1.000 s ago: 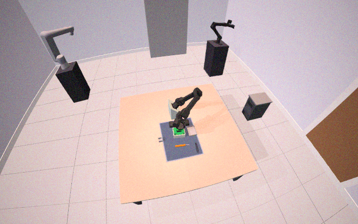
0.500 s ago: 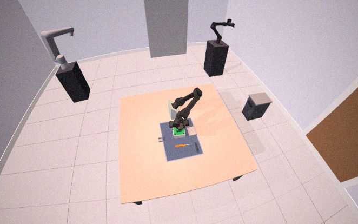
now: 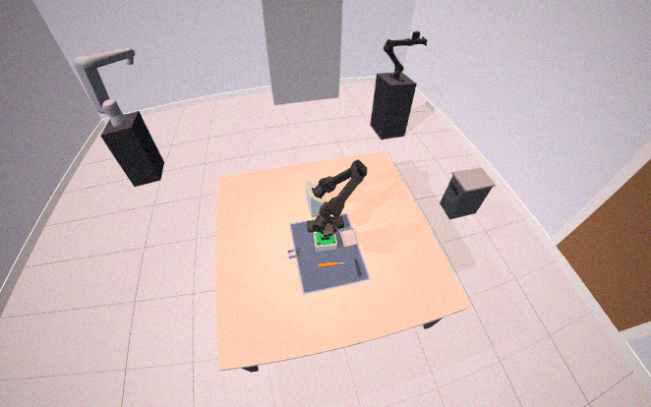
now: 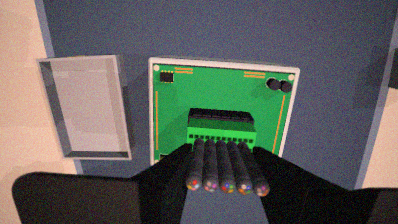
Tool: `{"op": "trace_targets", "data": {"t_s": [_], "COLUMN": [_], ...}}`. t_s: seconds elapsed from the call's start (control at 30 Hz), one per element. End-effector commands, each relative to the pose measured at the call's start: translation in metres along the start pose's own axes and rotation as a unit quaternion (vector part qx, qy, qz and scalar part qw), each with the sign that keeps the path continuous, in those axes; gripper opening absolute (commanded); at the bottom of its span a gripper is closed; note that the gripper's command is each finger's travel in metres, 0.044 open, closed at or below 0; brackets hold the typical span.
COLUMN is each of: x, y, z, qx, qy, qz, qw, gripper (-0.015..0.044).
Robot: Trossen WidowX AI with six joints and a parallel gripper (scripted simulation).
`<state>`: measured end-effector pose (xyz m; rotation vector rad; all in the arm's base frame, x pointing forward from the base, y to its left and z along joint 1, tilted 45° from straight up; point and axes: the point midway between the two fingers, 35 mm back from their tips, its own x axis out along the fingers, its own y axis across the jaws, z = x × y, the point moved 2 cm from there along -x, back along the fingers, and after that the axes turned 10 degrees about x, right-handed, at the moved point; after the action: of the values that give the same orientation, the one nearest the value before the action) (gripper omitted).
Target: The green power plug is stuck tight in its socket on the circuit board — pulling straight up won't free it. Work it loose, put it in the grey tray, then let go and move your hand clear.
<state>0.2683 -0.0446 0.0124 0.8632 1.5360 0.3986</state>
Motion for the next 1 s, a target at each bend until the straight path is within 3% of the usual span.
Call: {"op": "trace_targets", "data": {"t_s": [0.0,0.17,0.57,0.97], "x": [-0.014,-0.015,-0.019,-0.021], "y": [-0.012,-0.014,0.014,-0.013], "z": [0.0,0.0,-0.004,0.0], "qx": [0.014,0.014,0.015,0.014], "qy": [-0.002,0.0,-0.021,-0.001], "qz": [0.043,0.053,-0.078,0.049], "qw": [0.999,0.999,0.997,0.999], "gripper": [0.0,0.0,0.0,0.0]}}
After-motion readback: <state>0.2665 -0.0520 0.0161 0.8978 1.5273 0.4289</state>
